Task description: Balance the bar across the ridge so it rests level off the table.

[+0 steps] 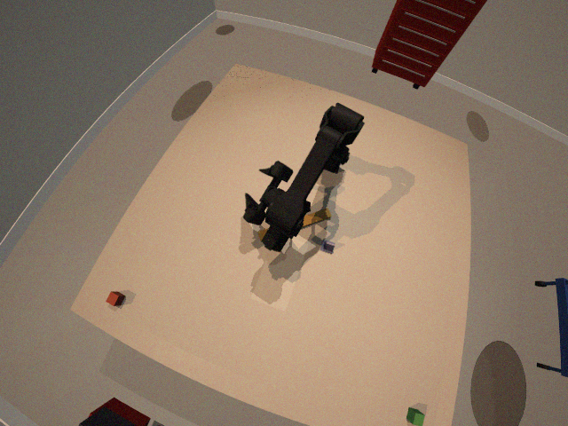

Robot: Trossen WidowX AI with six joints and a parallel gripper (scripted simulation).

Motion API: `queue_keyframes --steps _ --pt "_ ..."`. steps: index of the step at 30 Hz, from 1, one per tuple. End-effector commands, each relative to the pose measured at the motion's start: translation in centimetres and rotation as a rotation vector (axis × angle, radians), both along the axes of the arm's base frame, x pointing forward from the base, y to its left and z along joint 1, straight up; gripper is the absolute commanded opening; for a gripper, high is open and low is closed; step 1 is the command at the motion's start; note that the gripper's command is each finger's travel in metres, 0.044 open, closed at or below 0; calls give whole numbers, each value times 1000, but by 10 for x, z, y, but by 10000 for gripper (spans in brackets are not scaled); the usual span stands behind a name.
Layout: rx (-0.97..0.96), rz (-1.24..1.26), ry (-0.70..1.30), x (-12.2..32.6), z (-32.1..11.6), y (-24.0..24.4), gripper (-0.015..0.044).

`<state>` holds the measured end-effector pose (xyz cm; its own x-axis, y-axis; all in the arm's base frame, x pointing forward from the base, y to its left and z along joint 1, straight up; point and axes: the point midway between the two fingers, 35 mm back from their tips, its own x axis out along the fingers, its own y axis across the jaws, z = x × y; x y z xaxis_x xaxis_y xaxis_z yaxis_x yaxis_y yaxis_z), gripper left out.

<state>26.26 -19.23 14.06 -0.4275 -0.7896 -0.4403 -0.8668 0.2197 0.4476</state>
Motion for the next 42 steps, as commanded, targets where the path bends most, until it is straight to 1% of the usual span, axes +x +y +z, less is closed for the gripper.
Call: queue_keyframes --steps 1,3,4,24,42 --pt "0 -3 -5 0 0 0 374" --pt "-4 -28 -49 -1 -1 2 321" --pt "-6 -47 -82 -1 -2 4 315" --pt "-43 -483 -682 -7 -18 41 315" --pt "-67 -970 -1107 -4 -27 78 315"
